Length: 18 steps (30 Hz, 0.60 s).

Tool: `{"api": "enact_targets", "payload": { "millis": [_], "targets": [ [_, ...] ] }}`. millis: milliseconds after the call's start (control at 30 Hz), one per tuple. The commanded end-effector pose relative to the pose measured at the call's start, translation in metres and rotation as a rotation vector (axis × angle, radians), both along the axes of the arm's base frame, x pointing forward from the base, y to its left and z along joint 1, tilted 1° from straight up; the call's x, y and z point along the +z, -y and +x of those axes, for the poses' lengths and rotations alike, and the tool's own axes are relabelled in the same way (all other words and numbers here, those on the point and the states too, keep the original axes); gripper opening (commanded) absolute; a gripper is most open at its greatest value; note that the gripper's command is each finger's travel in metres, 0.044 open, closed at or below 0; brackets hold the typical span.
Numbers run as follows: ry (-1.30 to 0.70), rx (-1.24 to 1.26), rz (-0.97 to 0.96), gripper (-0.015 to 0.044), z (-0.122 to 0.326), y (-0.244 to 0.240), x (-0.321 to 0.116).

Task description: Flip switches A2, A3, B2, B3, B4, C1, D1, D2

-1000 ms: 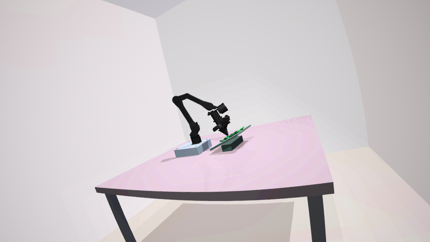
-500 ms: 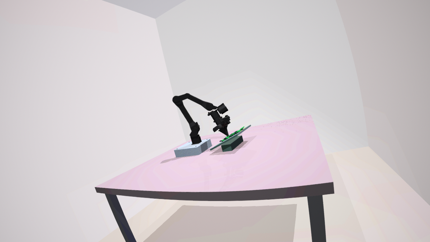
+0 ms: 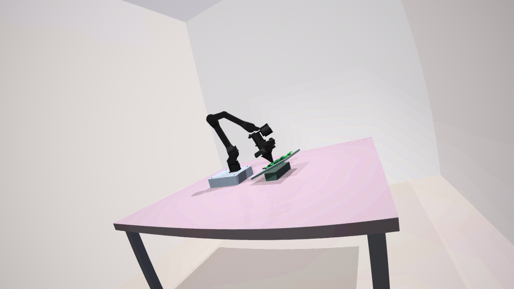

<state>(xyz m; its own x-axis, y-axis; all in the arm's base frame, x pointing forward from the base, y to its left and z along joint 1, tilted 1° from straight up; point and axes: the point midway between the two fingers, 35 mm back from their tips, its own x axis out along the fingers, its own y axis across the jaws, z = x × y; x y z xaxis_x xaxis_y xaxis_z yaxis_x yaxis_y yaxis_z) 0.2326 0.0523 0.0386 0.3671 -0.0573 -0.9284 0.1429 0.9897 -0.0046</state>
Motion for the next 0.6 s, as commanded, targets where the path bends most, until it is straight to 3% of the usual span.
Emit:
{"api": "enact_targets", "payload": {
  "millis": [0,300,467,567],
  "targets": [
    [-0.005,0.007,-0.003,0.0000,0.000,0.000,-0.002],
    [-0.005,0.007,-0.003,0.0000,0.000,0.000,-0.003],
    [-0.027,0.005,0.001,0.0000,-0.016,-0.004,0.049],
    [-0.033,0.006,0.001,0.0000,-0.021,-0.004,0.059]
  ]
}}
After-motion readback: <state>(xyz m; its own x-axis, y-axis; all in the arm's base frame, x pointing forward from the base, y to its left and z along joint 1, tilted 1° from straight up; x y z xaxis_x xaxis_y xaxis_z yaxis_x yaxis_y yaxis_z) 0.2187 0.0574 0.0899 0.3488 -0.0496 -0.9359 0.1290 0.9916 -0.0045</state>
